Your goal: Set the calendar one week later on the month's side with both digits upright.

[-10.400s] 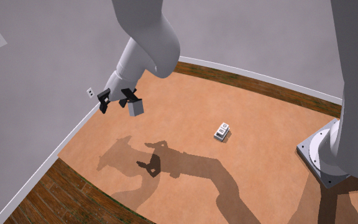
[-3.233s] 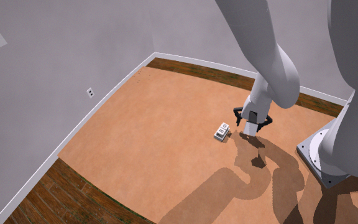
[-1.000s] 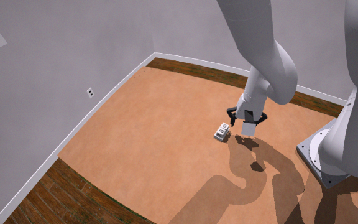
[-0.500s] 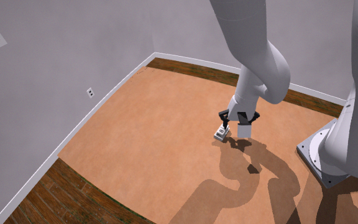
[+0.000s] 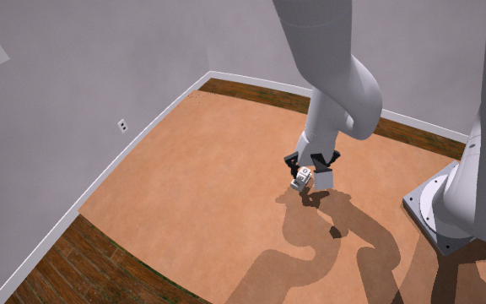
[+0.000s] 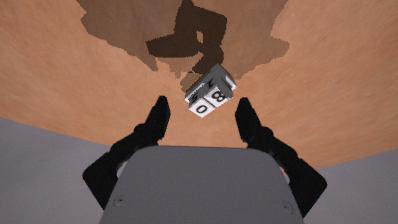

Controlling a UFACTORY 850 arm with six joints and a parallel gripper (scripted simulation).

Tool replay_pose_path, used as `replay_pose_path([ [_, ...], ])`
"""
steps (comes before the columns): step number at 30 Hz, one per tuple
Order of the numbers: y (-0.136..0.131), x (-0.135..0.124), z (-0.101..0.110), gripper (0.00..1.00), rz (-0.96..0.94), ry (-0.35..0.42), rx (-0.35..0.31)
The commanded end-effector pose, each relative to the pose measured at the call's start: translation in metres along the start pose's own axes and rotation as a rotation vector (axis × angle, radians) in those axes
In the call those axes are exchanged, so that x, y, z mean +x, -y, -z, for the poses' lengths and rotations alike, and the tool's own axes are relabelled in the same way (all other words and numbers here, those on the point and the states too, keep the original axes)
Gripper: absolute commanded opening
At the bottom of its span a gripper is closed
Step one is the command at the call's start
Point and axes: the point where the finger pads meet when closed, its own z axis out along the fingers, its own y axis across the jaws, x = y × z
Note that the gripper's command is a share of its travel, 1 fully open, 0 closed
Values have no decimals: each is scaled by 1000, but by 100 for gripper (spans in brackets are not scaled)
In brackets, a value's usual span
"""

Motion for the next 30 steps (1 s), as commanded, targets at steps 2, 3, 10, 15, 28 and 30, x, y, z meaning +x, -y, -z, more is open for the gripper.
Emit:
replay_pose_path([
  [2,-16,-1,0,100,17,1,-1],
  [3,-16,-1,0,100,26,1,-1],
  [10,-38,-1,0,100,146,1,-1],
  [15,-45,-1,0,100,148,1,-1],
  [28,-75,-1,0,100,279,1,-1],
  [30,-76,-1,0,100,308,1,-1],
])
